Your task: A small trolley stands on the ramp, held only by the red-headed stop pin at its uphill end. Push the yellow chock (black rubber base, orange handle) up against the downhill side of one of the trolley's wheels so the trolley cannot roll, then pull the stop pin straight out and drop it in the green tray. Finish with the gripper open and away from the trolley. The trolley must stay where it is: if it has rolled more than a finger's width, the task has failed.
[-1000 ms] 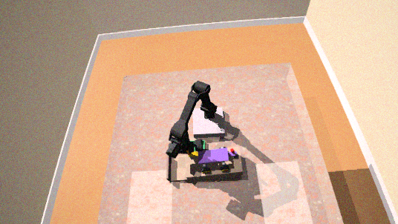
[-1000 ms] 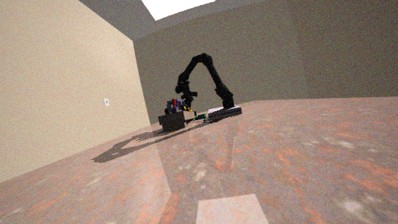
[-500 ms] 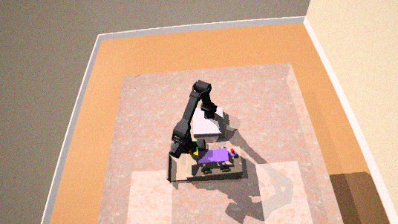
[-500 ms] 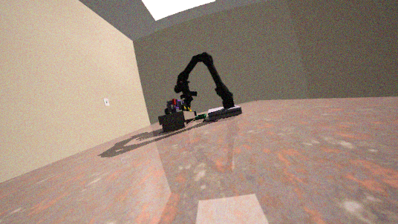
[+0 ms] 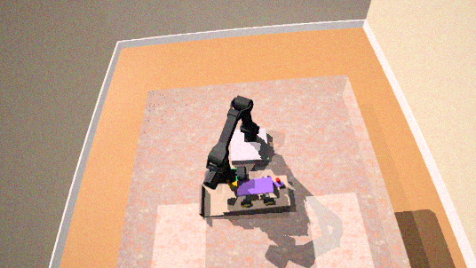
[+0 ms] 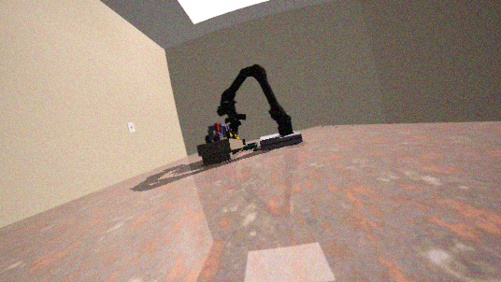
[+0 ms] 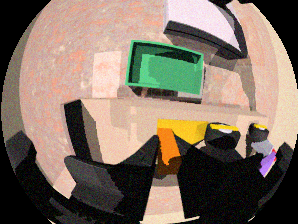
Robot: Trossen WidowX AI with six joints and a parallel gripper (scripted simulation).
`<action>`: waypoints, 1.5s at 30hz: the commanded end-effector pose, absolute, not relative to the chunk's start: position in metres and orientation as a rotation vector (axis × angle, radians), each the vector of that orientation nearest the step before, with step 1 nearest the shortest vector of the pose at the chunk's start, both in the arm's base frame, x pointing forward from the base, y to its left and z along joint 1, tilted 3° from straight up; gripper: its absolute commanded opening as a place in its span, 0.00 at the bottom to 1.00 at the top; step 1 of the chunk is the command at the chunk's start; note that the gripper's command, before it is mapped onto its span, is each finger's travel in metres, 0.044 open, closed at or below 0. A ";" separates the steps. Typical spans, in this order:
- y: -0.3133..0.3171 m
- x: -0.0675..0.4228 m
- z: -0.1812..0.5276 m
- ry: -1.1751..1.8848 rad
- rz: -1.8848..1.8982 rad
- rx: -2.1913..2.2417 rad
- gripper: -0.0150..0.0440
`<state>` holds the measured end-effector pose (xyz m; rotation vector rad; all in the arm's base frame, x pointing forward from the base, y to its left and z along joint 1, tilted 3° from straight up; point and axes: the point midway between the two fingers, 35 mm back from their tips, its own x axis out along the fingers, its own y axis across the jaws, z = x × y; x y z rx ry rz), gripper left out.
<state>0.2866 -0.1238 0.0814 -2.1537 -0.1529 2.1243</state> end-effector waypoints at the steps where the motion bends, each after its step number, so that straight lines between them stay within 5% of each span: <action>1: -0.124 0.287 0.082 -0.154 2.123 -2.156 0.34; 6: -0.124 0.287 0.082 -0.154 2.123 -2.156 0.57; 32: -0.134 0.285 0.141 -0.157 2.120 -2.153 0.58; 36: -0.132 0.284 0.133 -0.153 2.124 -2.144 0.75; 40: -0.128 0.295 0.142 -0.275 2.126 -2.293 0.58; 45: -0.100 0.314 0.156 -0.623 2.145 -2.502 0.58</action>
